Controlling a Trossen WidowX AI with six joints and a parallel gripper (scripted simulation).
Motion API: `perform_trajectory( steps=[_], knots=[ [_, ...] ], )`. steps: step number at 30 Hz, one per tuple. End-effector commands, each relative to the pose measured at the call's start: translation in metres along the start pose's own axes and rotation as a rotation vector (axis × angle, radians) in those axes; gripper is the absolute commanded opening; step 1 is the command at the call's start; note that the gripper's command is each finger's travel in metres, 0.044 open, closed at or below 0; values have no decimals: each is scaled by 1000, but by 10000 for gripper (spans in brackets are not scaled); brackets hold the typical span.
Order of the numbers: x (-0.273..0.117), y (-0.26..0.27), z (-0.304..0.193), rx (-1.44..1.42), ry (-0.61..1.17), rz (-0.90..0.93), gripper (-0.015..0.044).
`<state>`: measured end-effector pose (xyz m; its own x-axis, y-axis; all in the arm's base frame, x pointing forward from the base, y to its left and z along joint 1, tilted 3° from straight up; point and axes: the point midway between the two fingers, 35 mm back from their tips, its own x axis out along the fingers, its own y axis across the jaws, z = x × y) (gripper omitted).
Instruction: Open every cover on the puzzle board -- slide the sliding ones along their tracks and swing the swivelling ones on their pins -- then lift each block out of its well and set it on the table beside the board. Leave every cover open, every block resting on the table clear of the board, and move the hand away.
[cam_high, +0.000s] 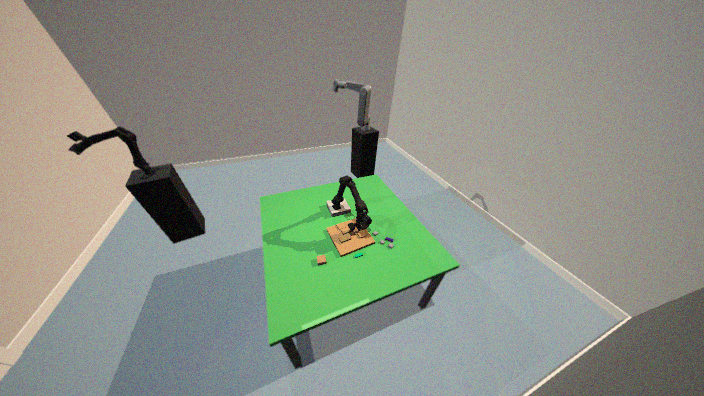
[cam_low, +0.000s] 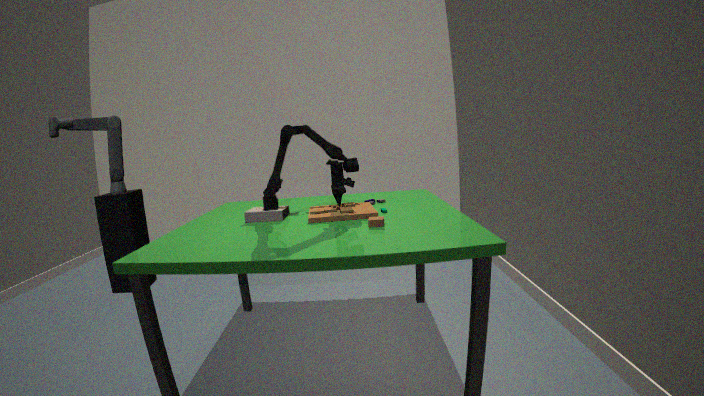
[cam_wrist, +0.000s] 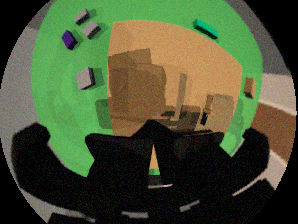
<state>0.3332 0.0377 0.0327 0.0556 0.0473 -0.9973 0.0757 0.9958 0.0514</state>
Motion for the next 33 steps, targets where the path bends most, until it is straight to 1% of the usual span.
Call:
perform_trajectory(
  steps=[1,33],
  knots=[
    [0,0,4,-2,0,-4,0],
    [-2,1,37,-3,-3,-4,0]
  ],
)
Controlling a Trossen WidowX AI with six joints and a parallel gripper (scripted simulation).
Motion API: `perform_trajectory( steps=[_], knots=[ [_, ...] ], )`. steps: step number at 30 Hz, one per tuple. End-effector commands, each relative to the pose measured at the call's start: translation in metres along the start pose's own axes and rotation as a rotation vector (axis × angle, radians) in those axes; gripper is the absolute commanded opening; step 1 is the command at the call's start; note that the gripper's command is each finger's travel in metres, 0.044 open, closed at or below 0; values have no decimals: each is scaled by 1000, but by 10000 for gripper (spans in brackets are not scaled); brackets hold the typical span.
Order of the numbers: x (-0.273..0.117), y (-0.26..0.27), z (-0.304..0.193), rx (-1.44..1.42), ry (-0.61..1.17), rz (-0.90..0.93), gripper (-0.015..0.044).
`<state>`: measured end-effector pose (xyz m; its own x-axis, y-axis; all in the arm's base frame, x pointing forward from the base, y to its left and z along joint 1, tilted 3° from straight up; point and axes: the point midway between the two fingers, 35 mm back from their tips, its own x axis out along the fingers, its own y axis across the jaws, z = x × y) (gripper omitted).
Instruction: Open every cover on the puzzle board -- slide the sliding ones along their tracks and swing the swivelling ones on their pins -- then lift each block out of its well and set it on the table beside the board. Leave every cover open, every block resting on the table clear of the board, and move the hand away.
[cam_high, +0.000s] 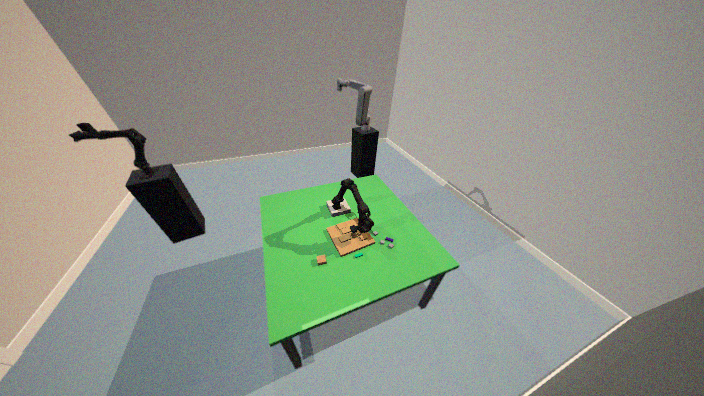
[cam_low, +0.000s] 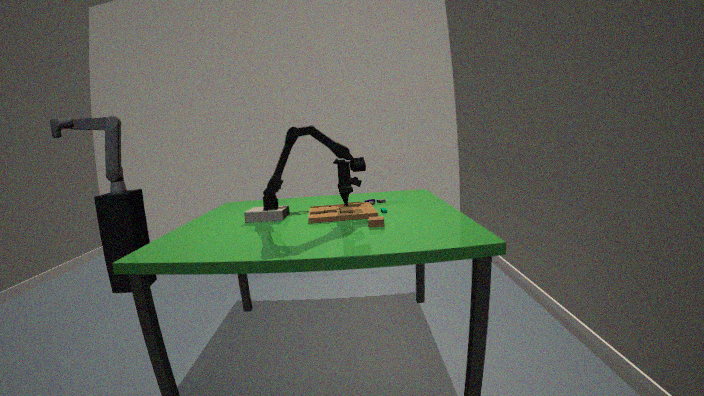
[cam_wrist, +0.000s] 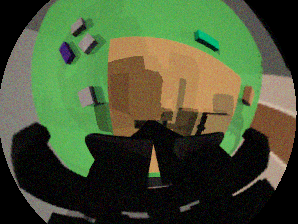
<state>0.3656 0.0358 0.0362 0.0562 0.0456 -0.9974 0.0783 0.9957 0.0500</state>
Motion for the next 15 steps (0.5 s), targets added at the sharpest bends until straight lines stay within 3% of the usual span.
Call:
perform_trajectory(
  steps=[1,15],
  knots=[
    [0,0,5,-5,-3,-2,0],
    [0,0,19,-5,-4,-2,0]
  ],
)
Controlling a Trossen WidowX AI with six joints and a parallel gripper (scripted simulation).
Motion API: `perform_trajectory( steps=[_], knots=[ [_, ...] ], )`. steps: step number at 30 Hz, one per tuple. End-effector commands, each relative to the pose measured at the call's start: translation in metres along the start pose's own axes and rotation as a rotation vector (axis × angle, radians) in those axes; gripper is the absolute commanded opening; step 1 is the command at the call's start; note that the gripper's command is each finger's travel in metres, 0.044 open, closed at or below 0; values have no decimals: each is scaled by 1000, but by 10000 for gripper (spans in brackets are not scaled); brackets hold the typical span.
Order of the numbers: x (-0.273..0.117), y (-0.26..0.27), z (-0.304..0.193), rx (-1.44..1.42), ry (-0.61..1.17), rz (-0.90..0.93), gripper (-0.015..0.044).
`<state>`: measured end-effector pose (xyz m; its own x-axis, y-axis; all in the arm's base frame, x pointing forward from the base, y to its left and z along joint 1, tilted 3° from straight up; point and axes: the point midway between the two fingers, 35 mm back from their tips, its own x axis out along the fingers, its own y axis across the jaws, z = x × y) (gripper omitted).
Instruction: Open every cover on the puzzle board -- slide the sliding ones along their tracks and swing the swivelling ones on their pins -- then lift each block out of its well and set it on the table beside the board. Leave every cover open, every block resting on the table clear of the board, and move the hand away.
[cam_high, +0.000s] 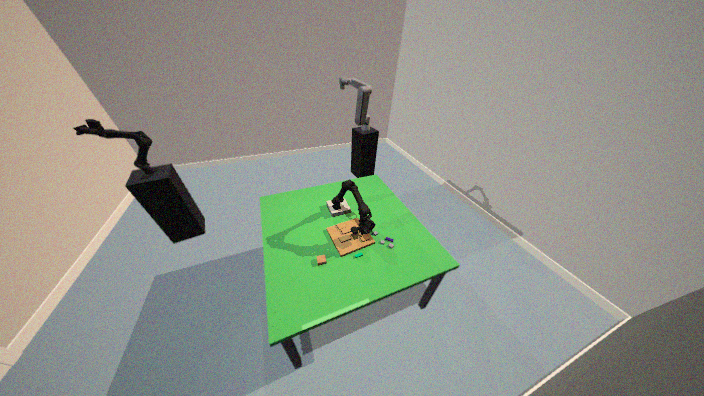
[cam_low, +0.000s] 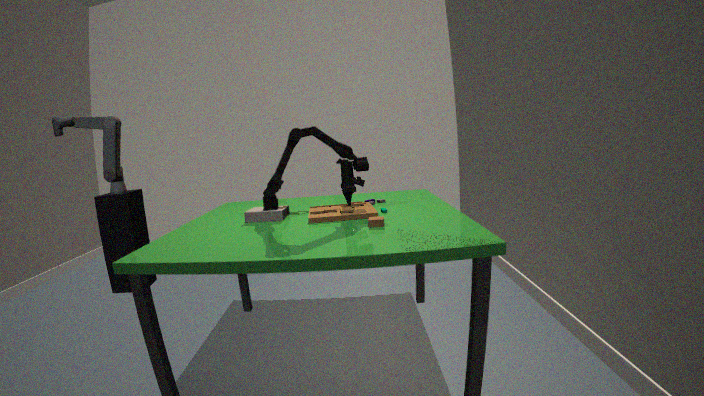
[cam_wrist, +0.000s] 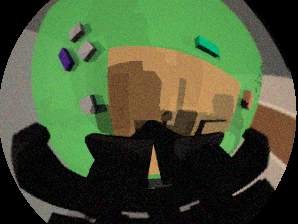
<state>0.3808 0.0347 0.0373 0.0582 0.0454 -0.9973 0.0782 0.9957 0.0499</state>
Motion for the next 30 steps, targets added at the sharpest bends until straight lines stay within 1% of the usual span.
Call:
perform_trajectory(
  steps=[1,30],
  knots=[
    [0,0,5,-5,-2,-2,0],
    [-1,-1,31,-5,-5,-2,0]
  ],
)
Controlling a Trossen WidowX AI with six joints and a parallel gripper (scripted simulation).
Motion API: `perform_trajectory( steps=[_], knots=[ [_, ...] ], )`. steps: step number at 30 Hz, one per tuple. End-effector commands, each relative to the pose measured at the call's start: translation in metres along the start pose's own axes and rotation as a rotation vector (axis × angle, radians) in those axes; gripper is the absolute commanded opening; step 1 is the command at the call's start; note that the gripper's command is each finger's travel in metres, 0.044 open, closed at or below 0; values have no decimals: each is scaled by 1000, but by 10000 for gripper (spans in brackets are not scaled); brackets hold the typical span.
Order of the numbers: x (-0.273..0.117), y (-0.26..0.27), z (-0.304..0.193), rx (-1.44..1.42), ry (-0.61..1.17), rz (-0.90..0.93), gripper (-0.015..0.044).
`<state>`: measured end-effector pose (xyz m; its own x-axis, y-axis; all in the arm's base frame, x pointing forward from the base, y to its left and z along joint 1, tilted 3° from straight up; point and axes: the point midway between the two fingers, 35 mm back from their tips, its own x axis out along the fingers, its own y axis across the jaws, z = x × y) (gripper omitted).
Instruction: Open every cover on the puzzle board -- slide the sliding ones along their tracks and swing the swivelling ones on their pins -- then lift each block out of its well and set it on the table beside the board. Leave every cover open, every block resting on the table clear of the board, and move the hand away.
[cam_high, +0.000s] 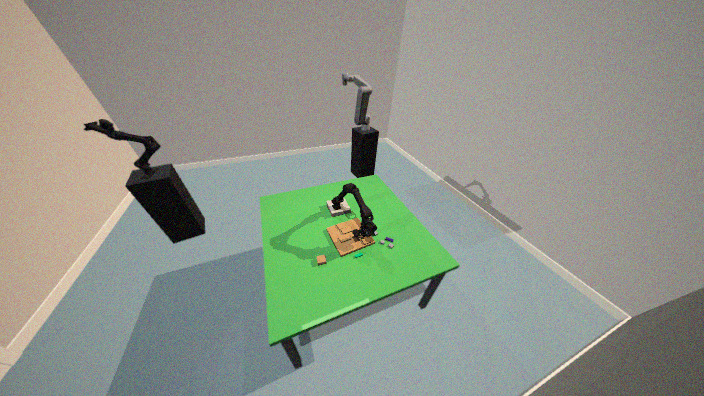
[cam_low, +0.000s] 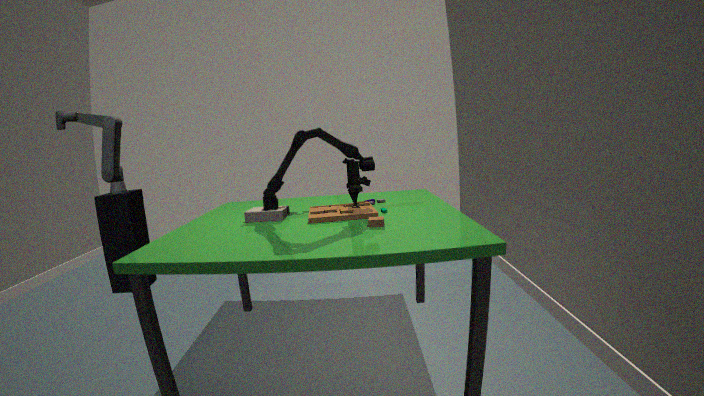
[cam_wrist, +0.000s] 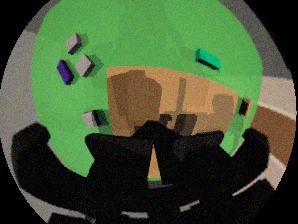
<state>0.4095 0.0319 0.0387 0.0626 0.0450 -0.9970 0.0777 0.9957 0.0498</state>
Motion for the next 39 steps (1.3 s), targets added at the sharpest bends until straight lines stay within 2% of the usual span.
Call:
perform_trajectory(
  steps=[1,39],
  knots=[
    [-2,0,2,-5,0,-2,0],
    [-45,-2,6,29,4,-1,0]
  ],
)
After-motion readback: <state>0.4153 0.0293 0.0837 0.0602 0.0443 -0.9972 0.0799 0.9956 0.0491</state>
